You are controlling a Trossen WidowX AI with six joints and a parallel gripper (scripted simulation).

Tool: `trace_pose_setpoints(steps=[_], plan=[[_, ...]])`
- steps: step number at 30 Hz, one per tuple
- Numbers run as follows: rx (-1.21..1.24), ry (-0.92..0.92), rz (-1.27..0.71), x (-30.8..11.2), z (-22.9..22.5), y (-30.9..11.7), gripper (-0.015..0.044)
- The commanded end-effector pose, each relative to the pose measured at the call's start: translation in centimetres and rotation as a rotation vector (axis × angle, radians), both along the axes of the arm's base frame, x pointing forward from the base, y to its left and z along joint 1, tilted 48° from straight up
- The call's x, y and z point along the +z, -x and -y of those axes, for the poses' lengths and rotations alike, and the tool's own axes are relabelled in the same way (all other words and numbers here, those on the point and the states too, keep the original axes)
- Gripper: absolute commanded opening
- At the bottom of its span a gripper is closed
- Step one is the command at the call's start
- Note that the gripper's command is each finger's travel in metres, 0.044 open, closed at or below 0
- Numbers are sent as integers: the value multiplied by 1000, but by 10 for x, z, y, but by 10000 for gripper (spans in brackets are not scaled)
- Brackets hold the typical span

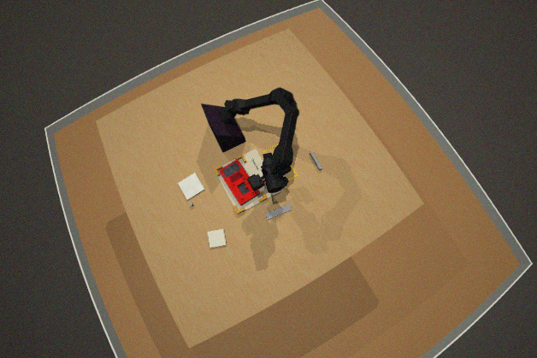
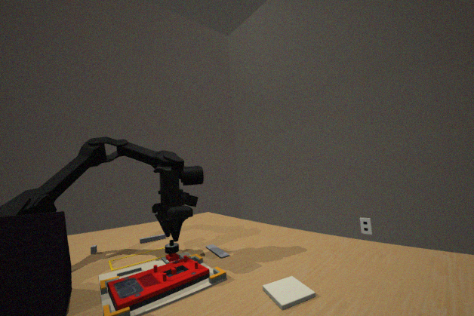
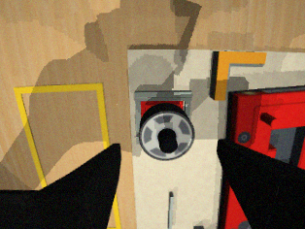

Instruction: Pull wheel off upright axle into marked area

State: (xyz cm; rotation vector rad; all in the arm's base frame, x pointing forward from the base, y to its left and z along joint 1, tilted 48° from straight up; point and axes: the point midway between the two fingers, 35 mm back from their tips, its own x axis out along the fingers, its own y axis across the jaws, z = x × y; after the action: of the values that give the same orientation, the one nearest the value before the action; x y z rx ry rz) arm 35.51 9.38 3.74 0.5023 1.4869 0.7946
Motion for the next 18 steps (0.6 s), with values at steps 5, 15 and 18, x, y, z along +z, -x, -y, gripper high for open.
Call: trace_pose_setpoints(steps=[5, 15, 18], plan=[[-3, -7, -7, -20, -21, 4, 300], [8, -3, -8, -17, -20, 5, 162], [8, -3, -8, -17, -20, 5, 142]])
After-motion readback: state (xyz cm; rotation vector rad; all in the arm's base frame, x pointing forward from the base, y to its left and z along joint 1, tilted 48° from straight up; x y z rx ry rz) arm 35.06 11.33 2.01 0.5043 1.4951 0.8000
